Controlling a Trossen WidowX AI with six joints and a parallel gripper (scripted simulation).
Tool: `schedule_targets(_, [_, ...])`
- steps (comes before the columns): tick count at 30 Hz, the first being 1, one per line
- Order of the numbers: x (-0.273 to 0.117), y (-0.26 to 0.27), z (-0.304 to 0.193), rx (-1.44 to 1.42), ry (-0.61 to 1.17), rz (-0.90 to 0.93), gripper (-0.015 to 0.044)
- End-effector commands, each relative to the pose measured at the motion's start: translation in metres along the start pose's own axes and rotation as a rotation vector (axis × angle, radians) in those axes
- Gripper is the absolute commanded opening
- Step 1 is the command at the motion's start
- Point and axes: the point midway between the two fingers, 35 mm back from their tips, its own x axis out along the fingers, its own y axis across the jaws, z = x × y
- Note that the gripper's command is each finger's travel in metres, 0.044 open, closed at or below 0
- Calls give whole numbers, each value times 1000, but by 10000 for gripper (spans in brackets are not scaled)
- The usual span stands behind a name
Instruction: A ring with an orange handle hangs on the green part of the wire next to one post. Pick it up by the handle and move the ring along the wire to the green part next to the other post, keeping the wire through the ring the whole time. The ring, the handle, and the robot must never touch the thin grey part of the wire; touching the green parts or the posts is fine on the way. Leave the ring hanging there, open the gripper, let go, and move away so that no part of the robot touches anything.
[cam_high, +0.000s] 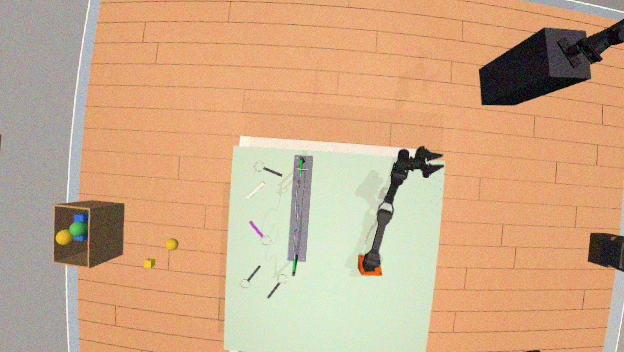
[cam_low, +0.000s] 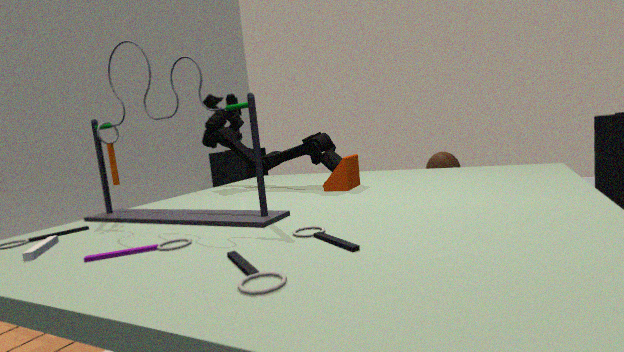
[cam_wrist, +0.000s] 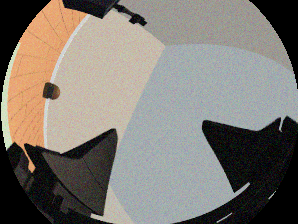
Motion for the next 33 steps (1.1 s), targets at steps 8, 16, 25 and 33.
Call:
schedule_targets(8, [20,-35,-50,14,97,-94,190])
schedule_targets(16, [40,-74,-126,-41,280,-179,160])
schedule_targets(25, [35,-118,-206,-104,486,-268,160])
schedule_targets(33, [-16,-178,-294,-122,729,-438,160])
